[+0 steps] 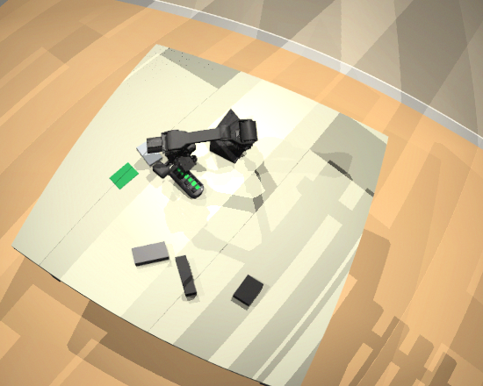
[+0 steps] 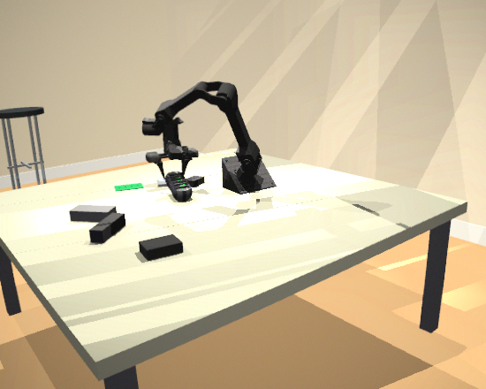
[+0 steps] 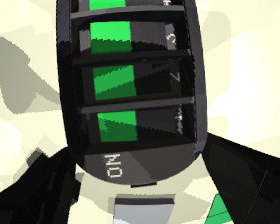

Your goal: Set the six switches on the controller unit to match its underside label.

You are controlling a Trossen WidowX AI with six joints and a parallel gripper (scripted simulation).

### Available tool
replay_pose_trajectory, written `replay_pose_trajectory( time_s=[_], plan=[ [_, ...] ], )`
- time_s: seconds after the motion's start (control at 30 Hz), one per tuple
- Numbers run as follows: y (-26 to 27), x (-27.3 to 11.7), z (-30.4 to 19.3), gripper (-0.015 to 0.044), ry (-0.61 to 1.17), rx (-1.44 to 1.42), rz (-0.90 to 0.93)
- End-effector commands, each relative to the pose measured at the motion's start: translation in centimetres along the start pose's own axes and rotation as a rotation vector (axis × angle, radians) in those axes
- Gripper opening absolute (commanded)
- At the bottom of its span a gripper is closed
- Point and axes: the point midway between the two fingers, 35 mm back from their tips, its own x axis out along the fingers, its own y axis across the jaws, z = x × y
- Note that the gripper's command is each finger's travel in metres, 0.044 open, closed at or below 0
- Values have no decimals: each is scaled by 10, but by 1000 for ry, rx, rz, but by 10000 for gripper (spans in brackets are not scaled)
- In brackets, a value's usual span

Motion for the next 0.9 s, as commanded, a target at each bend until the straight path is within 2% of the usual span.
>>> replay_pose_trajectory(
  time_s=[0.0, 0.87],
  plan=[
    [0, 4, 2, 335, -6, 3, 2],
    [0, 23, 2, 336, -7, 3, 2]
  ],
)
